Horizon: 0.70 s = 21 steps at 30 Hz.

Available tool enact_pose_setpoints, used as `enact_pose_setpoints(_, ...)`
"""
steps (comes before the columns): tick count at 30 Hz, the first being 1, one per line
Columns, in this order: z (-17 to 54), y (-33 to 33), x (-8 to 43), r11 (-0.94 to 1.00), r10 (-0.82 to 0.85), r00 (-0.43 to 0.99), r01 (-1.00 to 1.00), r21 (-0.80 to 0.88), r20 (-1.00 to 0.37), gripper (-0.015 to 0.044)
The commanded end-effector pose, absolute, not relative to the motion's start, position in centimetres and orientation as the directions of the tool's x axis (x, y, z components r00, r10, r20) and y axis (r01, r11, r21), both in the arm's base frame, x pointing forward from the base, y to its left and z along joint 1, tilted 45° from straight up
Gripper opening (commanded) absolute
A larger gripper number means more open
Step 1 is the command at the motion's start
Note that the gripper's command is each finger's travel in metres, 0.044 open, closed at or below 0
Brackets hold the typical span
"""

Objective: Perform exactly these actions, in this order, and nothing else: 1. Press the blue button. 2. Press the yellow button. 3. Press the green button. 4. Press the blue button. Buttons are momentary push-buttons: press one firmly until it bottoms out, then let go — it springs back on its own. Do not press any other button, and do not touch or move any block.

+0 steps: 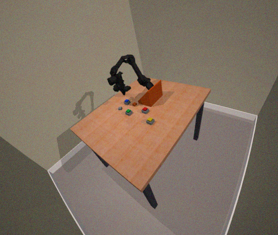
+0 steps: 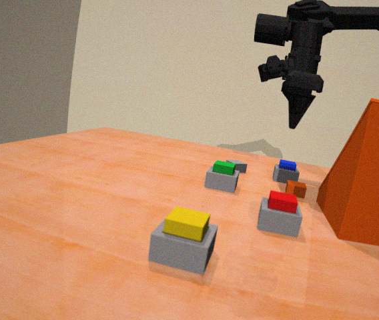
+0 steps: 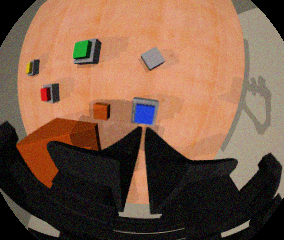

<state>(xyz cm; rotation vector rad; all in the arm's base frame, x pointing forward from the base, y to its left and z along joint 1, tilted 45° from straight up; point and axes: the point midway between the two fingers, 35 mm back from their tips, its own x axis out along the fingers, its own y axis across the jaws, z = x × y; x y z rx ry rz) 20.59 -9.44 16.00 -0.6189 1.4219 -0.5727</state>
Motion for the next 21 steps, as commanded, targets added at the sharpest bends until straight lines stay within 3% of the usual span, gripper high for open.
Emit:
enact_pose_setpoints(1, 13.4, -12.3, 20.3, 0.713, -0.7, 0.06, -0.006, -0.701, -0.712, 0.002)
enact_pose_setpoints(21, 11.8, -13.8, 20.4, 0.712, -0.701, 0.061, -0.005, -0.702, -0.711, 0.002)
